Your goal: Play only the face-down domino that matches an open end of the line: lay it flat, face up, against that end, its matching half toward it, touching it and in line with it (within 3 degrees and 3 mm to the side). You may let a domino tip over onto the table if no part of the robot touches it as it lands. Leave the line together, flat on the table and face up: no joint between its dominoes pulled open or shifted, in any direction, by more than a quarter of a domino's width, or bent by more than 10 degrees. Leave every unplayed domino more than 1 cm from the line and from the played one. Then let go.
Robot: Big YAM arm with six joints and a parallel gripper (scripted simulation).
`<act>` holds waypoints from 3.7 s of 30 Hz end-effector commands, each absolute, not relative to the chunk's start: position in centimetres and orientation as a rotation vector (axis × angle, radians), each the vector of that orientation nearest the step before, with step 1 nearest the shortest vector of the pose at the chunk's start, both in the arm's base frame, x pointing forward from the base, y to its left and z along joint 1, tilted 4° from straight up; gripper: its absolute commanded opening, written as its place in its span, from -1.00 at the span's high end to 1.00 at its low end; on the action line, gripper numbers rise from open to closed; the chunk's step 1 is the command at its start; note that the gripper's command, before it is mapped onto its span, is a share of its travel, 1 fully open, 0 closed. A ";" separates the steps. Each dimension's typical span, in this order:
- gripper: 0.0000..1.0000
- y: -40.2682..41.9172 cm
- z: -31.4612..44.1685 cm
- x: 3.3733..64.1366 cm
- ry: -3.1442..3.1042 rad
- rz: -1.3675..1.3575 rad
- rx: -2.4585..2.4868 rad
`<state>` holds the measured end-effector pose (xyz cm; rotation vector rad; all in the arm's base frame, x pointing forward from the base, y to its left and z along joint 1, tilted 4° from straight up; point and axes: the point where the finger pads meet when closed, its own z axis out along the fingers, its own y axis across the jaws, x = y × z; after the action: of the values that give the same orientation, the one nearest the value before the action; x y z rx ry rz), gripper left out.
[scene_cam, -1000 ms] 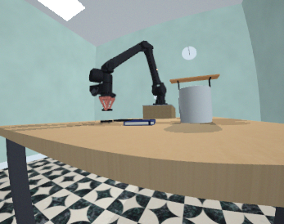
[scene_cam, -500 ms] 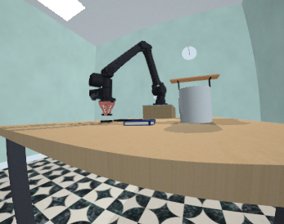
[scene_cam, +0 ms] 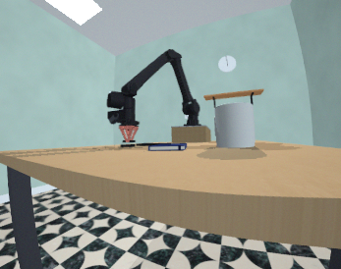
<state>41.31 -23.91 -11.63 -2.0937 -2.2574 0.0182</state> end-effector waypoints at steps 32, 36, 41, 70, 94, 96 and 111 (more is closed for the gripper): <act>0.57 -22.5 -13.3 41.4 -2.262 0.024 -2.092; 0.57 -21.9 -13.7 41.3 -2.263 0.027 -2.091; 0.57 -21.9 -13.7 41.3 -2.263 0.027 -2.091; -0.88 -21.5 -13.9 41.4 -2.270 0.028 -2.084; -0.88 -22.2 -13.0 41.4 -2.276 0.030 -2.089; -0.88 -22.1 -13.2 41.4 -2.273 0.027 -2.087; -0.88 -22.2 -13.0 41.4 -2.275 0.028 -2.089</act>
<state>41.13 -22.12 -13.19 -2.0841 -2.2703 0.0342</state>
